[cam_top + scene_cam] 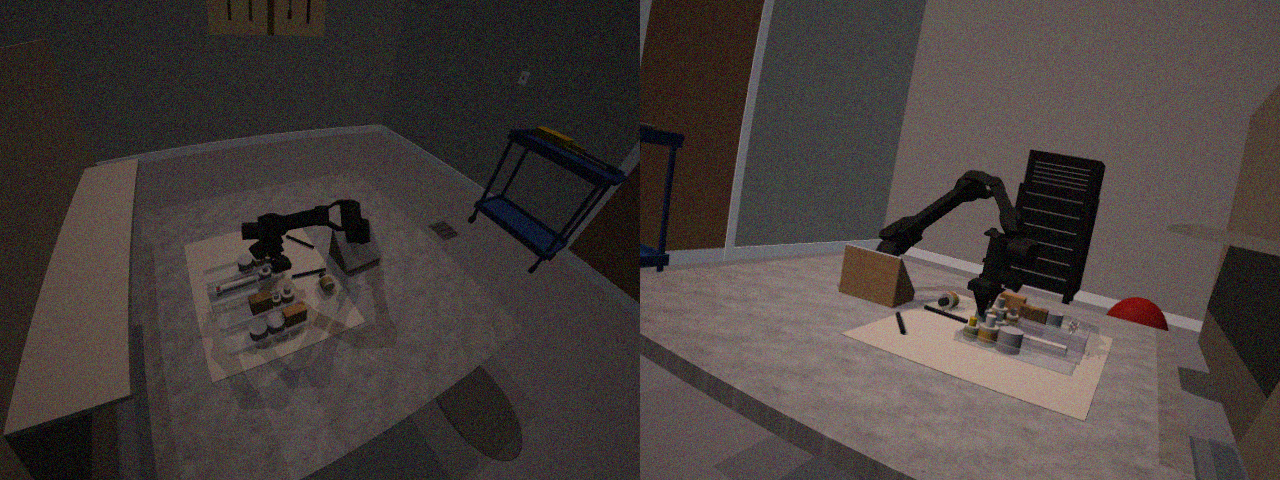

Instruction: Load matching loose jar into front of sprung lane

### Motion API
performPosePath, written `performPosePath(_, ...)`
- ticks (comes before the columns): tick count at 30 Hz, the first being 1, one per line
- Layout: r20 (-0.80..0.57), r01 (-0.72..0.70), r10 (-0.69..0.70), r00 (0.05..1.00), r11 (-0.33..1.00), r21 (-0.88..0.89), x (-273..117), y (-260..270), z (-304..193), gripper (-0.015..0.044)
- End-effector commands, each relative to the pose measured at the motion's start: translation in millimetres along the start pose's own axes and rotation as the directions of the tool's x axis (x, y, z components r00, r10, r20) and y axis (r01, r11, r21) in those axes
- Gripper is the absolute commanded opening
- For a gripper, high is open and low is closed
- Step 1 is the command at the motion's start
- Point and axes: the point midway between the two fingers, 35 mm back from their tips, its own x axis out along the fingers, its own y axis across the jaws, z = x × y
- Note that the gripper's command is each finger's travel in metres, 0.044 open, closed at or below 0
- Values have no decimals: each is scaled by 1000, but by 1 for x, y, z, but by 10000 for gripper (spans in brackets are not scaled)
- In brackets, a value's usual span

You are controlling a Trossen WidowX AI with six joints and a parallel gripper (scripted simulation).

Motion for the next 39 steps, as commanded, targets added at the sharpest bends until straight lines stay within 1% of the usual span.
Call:
performPosePath(1, 23, -4, 4, 1000, 1000, -11, -2, 1, 7, 0)
performPosePath(39, 23, -4, 5, 1000, 1000, -11, -1, 1, 11, 0)
